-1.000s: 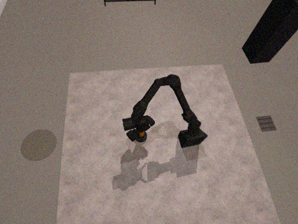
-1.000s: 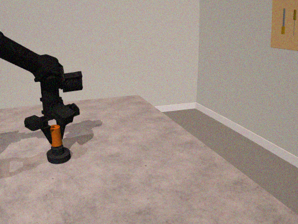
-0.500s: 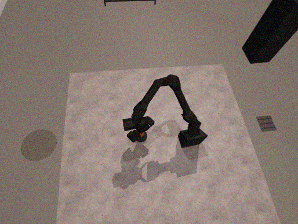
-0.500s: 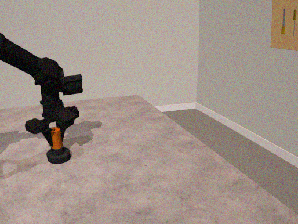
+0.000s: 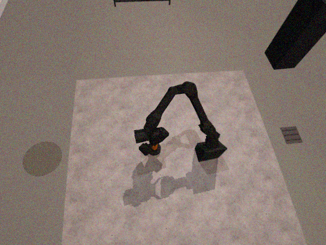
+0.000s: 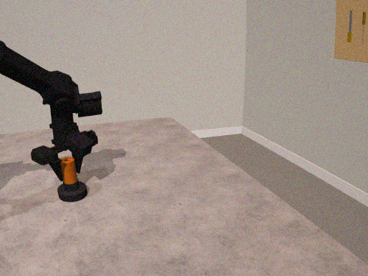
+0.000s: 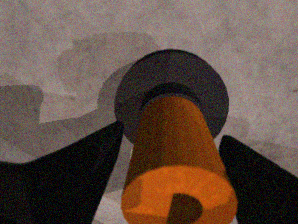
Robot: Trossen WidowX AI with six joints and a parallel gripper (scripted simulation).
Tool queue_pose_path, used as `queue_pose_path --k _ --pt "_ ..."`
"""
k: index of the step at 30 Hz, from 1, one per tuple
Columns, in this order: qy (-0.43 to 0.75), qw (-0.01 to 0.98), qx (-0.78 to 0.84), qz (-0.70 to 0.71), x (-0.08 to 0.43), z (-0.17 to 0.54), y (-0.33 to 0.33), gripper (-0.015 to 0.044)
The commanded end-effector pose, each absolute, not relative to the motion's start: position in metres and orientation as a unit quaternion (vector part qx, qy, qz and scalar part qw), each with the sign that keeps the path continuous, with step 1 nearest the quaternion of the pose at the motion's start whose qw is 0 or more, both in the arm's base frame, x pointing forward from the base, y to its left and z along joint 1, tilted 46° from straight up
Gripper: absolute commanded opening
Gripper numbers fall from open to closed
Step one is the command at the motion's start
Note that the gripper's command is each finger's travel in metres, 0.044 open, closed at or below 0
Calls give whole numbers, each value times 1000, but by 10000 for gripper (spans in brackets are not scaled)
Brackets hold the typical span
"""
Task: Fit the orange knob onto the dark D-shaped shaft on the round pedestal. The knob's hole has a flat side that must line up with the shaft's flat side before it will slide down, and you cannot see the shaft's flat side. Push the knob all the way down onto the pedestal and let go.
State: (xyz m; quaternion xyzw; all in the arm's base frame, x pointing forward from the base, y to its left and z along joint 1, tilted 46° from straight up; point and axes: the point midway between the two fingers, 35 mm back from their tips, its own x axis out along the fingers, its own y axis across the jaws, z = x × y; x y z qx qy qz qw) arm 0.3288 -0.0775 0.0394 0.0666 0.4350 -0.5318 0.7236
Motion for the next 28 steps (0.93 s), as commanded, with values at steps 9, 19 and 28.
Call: queue_pose_path --k 9,19,28 --pt "434 723 68 -533 329 40 -78 440" --pt "437 723 68 -531 324 105 -9 440" --pt "437 723 68 -531 326 103 -7 440"
